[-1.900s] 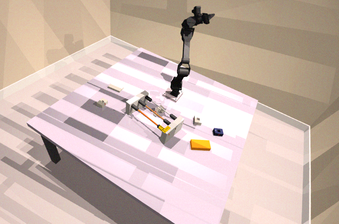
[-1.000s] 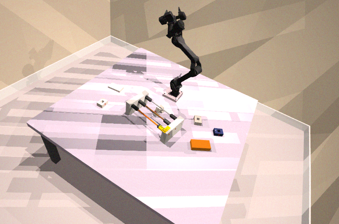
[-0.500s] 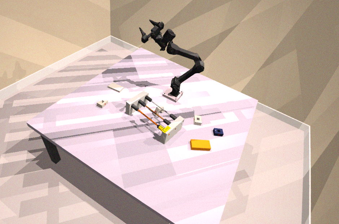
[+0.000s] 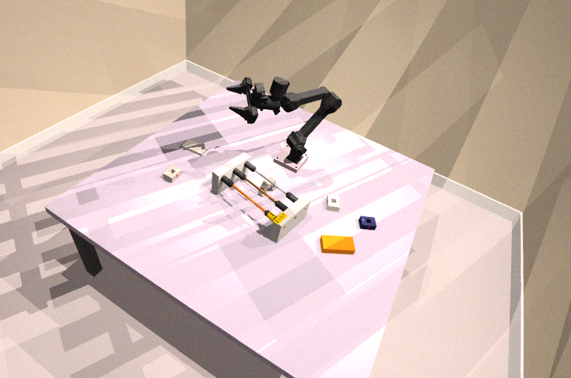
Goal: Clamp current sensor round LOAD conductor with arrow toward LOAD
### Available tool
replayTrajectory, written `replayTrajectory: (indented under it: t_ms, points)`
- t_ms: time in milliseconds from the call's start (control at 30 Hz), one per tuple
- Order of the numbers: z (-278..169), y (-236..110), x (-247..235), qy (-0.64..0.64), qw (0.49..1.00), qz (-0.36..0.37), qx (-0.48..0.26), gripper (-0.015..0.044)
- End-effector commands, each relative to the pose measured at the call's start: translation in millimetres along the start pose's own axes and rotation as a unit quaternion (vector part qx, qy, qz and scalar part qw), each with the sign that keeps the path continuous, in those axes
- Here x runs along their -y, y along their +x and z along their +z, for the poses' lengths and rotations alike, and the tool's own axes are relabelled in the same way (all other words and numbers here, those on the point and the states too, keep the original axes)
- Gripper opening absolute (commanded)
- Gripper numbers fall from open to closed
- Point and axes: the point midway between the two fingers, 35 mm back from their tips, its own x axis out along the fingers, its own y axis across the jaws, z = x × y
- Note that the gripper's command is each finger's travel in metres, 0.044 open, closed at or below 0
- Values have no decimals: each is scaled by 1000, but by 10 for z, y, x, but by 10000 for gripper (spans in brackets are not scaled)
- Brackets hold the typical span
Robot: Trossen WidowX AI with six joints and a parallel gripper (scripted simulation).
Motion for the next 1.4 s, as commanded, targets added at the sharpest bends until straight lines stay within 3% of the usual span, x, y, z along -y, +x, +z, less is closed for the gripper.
replayTrajectory:
  t_ms: [0, 300, 533, 800, 1133, 1233, 1367]
  points:
    - [-83, -144, -551, 52, 993, 102, -1, 440]
    - [-269, -863, -1802, 160, 923, 349, -39, 440]
    - [-276, -870, -1892, 156, 918, 361, -56, 440]
    - [-379, -931, -2672, 68, 861, 448, -230, 440]
    - [-607, -1465, -3402, -92, 742, 519, -415, 440]
    - [-662, -1637, -3508, -135, 707, 527, -451, 440]
    - [-666, -1650, -3515, -138, 705, 528, -453, 440]
